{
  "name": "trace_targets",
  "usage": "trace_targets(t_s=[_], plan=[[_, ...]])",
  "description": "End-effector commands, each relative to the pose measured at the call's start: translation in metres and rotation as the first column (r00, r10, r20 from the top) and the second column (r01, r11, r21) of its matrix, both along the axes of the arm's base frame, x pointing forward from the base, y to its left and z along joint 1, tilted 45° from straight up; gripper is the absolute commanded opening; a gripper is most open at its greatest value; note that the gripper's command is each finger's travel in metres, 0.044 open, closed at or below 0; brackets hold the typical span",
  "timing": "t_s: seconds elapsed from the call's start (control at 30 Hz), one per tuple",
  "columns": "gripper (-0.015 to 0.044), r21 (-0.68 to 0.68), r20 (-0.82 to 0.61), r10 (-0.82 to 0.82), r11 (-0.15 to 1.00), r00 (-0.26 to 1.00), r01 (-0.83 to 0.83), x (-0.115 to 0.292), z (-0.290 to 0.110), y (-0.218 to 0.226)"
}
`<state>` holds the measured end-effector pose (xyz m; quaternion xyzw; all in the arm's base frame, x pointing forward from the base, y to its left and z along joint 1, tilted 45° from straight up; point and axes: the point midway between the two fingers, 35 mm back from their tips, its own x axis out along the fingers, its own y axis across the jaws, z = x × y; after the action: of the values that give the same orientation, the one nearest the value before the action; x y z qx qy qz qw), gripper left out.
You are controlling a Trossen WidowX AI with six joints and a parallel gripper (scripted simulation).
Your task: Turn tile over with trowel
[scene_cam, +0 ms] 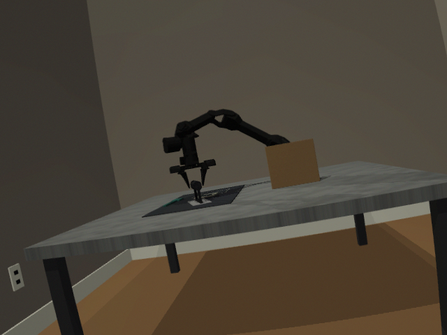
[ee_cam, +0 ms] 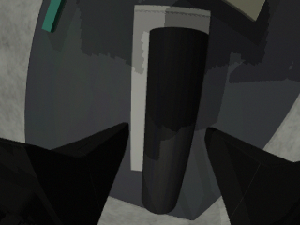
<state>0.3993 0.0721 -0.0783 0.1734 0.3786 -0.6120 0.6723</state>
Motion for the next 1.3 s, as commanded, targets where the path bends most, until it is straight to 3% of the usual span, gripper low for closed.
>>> trace_targets(t_s=[0.0, 0.13, 0.53, 0.9, 1.27], plan=[[0.0270, -0.004, -0.006, 0.005, 1.000, 1.000, -0.005, 0.000, 0.002, 0.001], [0.0270, -0.003, -0.007, 0.005, 1.000, 1.000, -0.005, -0.002, 0.031, 0.028], [0.0300, 0.004, -0.017, 0.049, 0.999, 0.999, -0.049, 0.000, 0.039, 0.039], [0.0300, 0.097, -0.171, 0.344, 0.938, 0.923, -0.332, 0.003, 0.025, 0.039], [0.0300, 0.189, -0.289, 0.634, 0.772, 0.717, -0.606, 0.005, 0.015, 0.042]])
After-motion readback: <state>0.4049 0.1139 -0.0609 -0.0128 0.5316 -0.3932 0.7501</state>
